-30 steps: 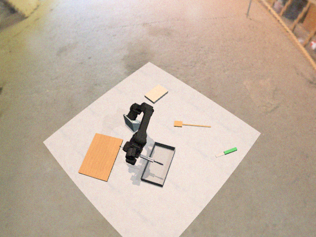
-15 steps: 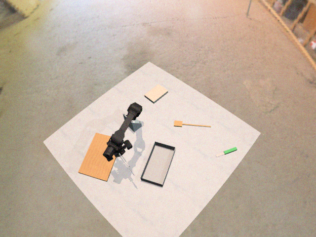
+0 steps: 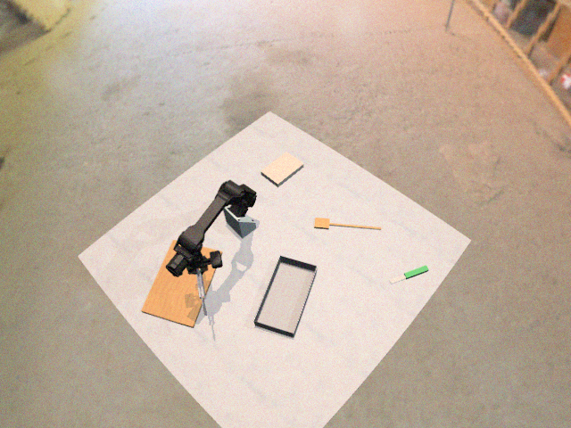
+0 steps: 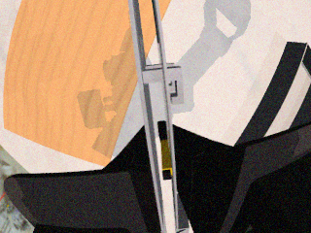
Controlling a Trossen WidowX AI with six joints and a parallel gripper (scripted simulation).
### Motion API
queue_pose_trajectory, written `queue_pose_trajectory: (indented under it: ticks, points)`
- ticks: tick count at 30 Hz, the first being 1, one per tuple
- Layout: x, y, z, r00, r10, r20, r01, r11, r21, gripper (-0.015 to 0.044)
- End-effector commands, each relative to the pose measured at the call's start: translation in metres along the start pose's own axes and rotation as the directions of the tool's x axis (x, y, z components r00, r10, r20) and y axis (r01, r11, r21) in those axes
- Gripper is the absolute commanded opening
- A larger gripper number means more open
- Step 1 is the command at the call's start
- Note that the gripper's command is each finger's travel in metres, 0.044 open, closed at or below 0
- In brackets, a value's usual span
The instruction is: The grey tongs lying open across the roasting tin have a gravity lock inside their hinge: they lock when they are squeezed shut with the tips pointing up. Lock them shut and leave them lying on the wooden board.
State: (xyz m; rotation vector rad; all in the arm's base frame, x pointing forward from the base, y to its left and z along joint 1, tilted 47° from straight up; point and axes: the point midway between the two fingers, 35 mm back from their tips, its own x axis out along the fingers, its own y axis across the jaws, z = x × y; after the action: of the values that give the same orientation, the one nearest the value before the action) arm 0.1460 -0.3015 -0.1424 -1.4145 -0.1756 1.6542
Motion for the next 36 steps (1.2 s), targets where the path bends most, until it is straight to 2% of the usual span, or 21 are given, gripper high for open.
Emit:
queue_pose_trajectory:
  ticks: [1, 8, 16, 28, 36]
  points:
    - [-0.002, 0.021, 0.019, 1.0, 0.006, -0.002, -0.005, 0.99, 0.141, -0.015]
    - [-0.001, 0.056, 0.058, 1.0, 0.005, 0.0, -0.005, 0.917, 0.399, -0.015]
    - [0.005, 0.088, 0.103, 1.0, -0.001, 0.008, -0.005, 0.757, 0.653, -0.015]
    - [0.007, 0.091, 0.108, 1.0, 0.003, 0.003, -0.004, 0.734, 0.679, -0.015]
    - [0.016, 0.101, 0.104, 0.994, 0.071, -0.078, 0.002, 0.729, 0.685, -0.015]
